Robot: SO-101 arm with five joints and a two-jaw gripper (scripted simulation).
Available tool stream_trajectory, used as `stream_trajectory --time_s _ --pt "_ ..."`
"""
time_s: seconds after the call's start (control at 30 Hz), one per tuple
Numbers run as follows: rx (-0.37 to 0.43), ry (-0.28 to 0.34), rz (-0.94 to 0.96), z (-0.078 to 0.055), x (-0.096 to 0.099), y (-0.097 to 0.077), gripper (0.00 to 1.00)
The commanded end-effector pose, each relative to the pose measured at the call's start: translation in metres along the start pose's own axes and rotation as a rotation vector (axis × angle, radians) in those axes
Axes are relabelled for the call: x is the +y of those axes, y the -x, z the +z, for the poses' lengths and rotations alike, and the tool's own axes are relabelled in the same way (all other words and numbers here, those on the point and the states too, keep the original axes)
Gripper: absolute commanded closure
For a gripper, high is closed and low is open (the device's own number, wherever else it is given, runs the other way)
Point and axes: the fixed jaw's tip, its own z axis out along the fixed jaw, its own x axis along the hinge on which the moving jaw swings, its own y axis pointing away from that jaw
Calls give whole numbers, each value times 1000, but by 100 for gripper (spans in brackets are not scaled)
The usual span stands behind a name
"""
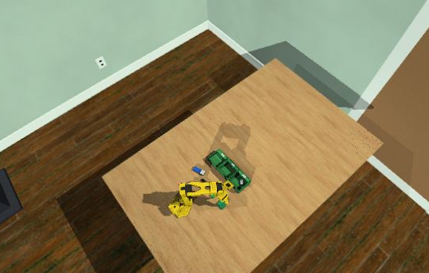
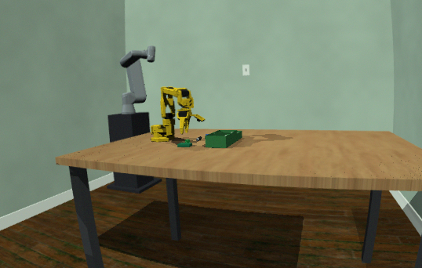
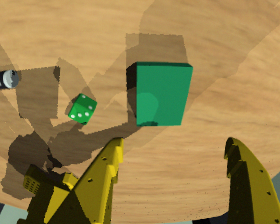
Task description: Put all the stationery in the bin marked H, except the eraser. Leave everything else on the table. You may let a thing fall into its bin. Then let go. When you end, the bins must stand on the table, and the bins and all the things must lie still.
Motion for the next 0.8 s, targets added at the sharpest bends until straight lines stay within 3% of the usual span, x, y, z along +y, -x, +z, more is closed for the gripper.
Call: stream_trajectory --time_s 0.0,0.4,0.77 --pt "-38 -33 1 -7 -4 2 65" --pt "-38 -33 1 -3 -4 3 65" --pt "-38 -33 1 17 -6 5 65"
